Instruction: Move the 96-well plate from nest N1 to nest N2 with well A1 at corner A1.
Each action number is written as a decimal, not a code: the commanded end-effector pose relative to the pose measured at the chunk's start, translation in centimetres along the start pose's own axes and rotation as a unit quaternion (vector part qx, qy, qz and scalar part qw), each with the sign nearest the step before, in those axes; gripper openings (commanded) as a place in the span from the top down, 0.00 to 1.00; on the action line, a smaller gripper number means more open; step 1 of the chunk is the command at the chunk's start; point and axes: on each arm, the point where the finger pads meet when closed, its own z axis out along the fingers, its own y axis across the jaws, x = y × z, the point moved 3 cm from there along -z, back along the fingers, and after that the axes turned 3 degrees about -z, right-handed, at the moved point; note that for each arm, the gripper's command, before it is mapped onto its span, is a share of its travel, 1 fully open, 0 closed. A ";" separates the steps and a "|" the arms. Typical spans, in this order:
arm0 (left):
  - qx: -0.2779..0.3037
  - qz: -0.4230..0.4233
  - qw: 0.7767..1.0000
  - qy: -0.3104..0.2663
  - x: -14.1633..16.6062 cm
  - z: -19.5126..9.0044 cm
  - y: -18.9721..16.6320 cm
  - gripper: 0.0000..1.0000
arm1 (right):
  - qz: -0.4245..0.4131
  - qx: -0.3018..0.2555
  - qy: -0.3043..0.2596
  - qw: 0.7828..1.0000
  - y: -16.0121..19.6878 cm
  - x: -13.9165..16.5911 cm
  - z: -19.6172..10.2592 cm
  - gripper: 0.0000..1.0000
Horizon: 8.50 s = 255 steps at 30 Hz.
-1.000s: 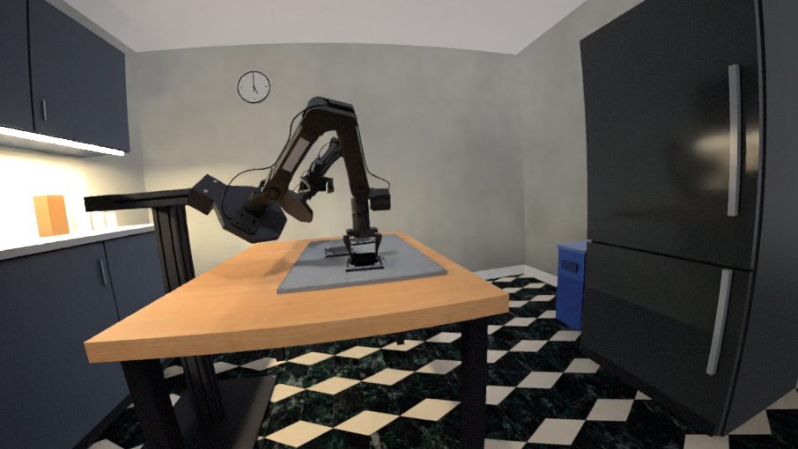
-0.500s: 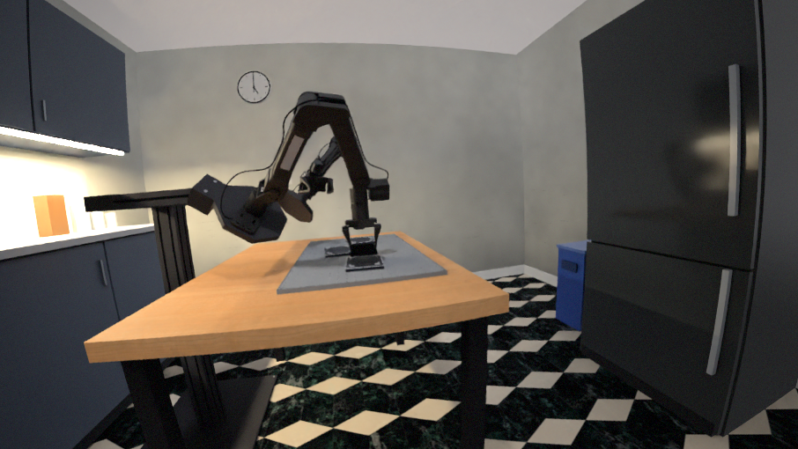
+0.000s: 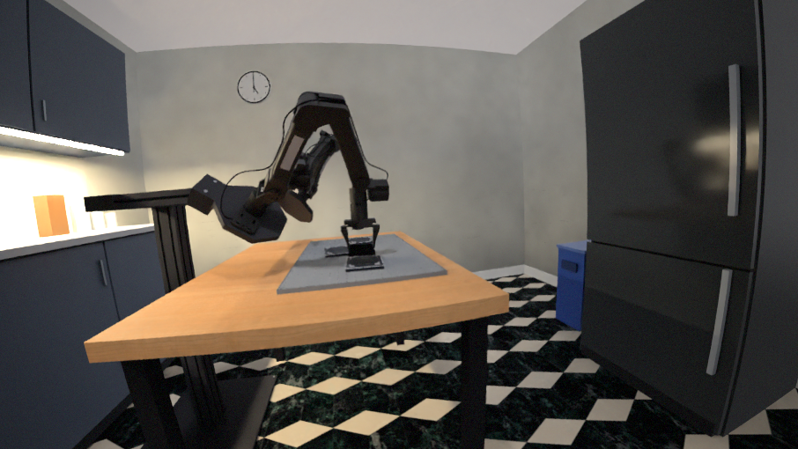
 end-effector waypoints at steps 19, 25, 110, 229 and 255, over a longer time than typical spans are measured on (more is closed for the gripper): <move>-0.082 -0.028 0.989 0.119 3.0 -11.0 -0.3 0.00 | 0.022 0.013 0.005 1.000 -0.6 -0.8 -0.6 0.22; -0.105 -0.064 0.990 0.063 2.0 -15.1 0.4 0.00 | 0.061 0.015 0.012 0.998 1.2 -6.6 -0.7 0.22; -0.143 -0.003 0.990 0.008 1.3 -20.7 3.9 0.00 | -0.065 0.023 -0.022 0.997 7.0 -25.9 0.0 0.22; -0.143 -0.003 0.990 0.008 1.3 -20.7 3.9 0.00 | -0.073 0.019 -0.012 0.997 7.8 -25.4 0.6 0.22; -0.143 -0.003 0.990 0.008 1.3 -20.7 3.9 0.00 | -0.083 0.013 -0.008 0.996 8.3 -25.1 2.8 0.22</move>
